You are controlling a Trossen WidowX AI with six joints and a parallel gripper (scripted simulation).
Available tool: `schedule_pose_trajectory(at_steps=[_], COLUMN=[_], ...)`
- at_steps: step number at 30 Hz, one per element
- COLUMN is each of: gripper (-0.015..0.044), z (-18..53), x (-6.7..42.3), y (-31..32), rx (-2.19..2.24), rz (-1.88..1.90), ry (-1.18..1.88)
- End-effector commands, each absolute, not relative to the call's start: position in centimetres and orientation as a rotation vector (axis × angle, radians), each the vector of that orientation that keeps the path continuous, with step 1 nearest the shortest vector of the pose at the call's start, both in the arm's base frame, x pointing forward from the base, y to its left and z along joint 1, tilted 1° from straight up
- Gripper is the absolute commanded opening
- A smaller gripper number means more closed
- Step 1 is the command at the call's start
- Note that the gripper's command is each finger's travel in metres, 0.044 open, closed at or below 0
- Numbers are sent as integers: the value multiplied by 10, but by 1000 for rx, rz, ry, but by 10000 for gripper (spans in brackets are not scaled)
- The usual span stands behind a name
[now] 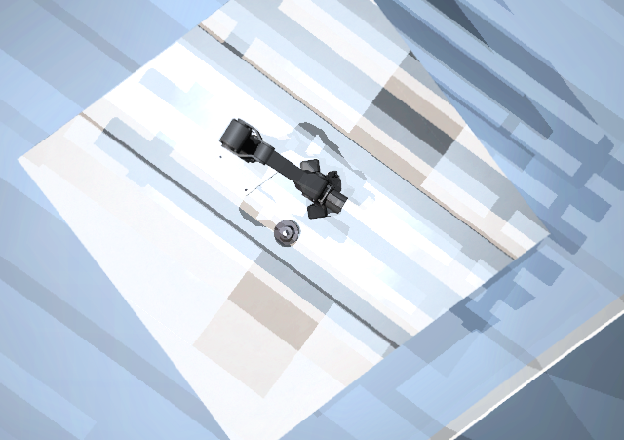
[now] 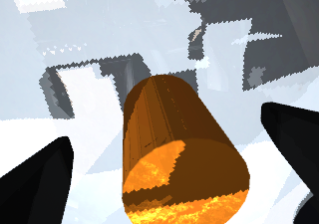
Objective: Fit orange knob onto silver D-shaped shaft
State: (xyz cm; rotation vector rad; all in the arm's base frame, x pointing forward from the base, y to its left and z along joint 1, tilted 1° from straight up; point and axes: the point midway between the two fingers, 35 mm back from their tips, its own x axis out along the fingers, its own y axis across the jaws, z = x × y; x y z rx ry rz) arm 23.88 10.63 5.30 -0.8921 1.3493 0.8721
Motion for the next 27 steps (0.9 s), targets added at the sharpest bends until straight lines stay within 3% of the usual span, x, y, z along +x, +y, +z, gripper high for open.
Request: schedule_pose_trajectory(at_steps=[1, 5, 16, 21, 25, 27], gripper=[440, 440, 151, 118, 13, 0], z=[46, 42, 42, 42, 49, 59], x=[239, 238, 238, 238, 240, 242], y=[106, 106, 106, 106, 107, 108], rx=[-893, -893, -893, -893, -893, -893], rz=[876, 877, 877, 877, 877, 877], ry=[1346, 1346, 1346, 1346, 1346, 1346])
